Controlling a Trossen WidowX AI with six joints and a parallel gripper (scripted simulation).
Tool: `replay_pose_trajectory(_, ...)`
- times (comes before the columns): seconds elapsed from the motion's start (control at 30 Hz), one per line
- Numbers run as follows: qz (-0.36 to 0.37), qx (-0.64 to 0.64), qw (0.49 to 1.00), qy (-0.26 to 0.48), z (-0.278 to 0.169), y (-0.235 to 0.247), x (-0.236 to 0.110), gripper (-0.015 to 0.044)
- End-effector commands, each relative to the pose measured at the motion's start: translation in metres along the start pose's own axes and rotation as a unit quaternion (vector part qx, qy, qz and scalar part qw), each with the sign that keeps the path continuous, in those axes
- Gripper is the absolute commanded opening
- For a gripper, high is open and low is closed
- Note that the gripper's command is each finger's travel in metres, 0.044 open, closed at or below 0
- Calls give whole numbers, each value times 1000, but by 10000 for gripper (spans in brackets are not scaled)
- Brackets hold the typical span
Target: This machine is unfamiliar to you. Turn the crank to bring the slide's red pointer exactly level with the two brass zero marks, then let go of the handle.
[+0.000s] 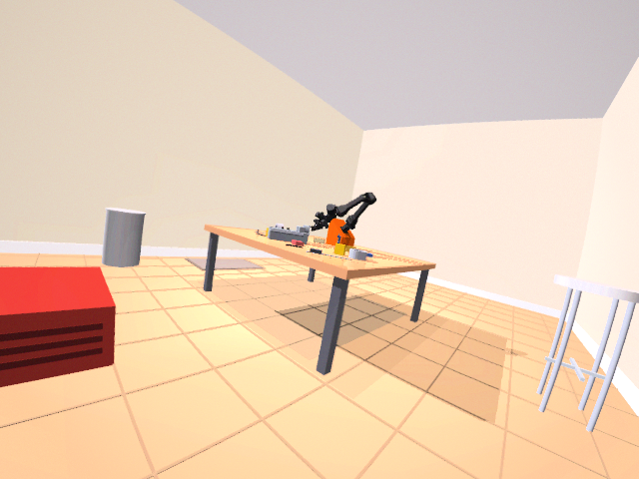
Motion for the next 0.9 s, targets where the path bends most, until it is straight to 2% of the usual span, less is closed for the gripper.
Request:
replay_pose_trajectory(0.0,-13,5,1000,-1,0,-9,1,0)
replay_pose_trajectory(0.87,-13,5,1000,-1,-1,-11,2,0)
Point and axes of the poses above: the point midway between the two fingers, 35 mm back from their tips, its own x axis out along the fingers, its own y axis across the jaws, z = x × y, the point moved 2 cm from there along -x, back along the fingers, and after that the axes turned 6 degrees about x, right-handed, at the moved point
